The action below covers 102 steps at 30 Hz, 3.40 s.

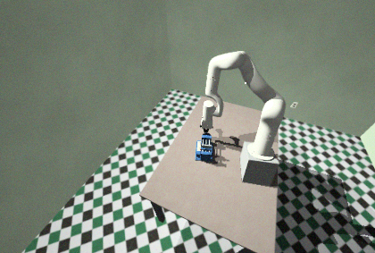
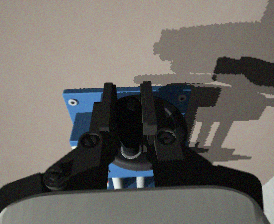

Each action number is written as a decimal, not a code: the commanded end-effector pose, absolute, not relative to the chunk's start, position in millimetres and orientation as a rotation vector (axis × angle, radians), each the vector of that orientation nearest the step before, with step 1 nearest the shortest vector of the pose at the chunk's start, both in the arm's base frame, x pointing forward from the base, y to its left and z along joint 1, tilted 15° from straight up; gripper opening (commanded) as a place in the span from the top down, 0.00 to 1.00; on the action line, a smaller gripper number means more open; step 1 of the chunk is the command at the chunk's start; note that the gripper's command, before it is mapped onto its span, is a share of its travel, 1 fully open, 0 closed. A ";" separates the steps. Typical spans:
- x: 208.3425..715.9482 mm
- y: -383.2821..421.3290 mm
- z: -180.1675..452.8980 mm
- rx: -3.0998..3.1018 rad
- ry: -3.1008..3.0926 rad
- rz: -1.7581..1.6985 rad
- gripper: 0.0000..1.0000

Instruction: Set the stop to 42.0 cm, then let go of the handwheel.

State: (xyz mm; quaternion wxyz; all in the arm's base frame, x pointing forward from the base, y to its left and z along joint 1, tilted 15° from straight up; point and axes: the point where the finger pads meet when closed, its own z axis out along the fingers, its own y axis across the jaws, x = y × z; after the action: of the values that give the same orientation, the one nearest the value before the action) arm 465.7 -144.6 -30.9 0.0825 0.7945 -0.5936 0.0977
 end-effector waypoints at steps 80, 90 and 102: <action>439.1 -154.4 -36.7 2.372 -1.772 0.291 0.94; 447.1 -150.5 -31.0 2.372 -1.772 0.291 0.94; 460.5 -146.0 -29.1 2.372 -1.772 0.291 0.94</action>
State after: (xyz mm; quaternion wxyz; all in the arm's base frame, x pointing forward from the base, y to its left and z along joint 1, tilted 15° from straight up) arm 457.4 -146.7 -29.4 0.0821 0.7945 -0.5936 0.0984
